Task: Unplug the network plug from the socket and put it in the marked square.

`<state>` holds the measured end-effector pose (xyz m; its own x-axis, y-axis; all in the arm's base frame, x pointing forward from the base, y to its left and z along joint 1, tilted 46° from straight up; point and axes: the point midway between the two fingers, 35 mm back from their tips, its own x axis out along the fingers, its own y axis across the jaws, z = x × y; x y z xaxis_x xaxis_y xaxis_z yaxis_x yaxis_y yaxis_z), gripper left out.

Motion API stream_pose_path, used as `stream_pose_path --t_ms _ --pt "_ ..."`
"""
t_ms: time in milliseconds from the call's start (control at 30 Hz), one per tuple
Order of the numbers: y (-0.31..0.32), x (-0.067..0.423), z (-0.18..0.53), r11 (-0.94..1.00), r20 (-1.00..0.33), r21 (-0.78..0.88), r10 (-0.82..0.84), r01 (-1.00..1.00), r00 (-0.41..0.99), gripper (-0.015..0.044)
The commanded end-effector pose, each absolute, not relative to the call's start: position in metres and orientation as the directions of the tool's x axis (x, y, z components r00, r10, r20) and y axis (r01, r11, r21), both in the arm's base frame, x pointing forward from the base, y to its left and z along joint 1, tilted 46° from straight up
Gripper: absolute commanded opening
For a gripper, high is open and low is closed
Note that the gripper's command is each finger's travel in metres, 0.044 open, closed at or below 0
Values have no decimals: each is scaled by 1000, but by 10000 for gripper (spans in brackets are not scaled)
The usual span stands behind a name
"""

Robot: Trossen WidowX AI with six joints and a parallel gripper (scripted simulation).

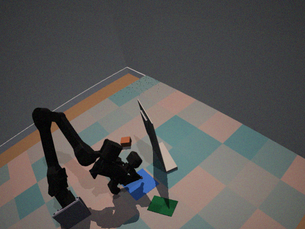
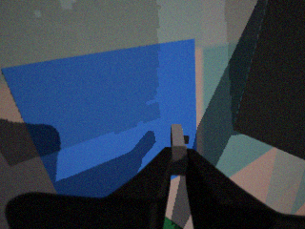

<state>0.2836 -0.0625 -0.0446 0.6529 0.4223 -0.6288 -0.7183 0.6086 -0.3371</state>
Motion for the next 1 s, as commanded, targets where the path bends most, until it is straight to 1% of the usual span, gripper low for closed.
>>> stream_pose_path --t_ms 0,967 --pt "-56 279 -51 613 -638 -318 427 -724 641 0" --pt "-45 284 -57 614 -636 -317 427 -723 642 0"
